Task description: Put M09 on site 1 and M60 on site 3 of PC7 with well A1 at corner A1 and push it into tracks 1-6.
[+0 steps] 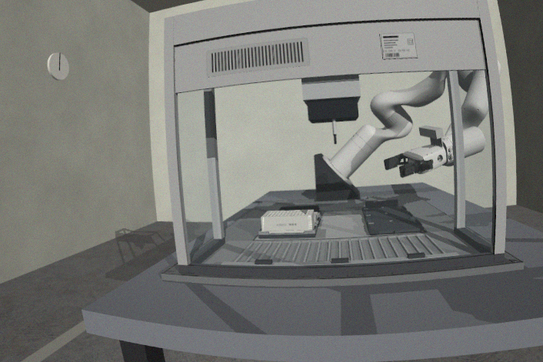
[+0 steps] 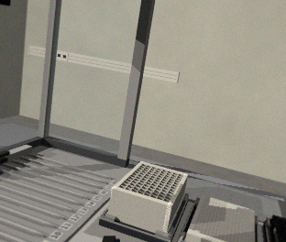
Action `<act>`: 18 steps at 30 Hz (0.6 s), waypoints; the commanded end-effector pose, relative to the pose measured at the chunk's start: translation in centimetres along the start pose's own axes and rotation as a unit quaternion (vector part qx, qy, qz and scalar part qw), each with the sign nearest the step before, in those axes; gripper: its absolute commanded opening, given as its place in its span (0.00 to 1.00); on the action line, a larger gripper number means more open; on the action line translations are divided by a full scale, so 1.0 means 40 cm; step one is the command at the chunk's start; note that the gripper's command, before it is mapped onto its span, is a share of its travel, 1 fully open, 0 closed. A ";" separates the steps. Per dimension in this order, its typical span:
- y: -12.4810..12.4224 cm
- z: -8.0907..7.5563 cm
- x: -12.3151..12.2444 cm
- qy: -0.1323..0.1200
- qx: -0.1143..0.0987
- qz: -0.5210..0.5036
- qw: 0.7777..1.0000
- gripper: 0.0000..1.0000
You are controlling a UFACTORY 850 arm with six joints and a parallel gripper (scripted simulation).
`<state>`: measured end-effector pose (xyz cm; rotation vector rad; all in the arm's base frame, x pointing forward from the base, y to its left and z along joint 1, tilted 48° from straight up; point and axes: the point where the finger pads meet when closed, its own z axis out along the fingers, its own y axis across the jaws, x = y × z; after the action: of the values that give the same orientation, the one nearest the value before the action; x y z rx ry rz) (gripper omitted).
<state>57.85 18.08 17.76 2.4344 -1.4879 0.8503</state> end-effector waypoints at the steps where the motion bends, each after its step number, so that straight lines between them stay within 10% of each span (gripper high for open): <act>1: -0.001 -0.001 0.002 0.001 0.000 0.001 1.000 1.00; 18: 0.006 0.009 0.007 -0.003 -0.016 0.000 1.000 1.00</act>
<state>57.85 18.08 17.75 2.4344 -1.4878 0.8500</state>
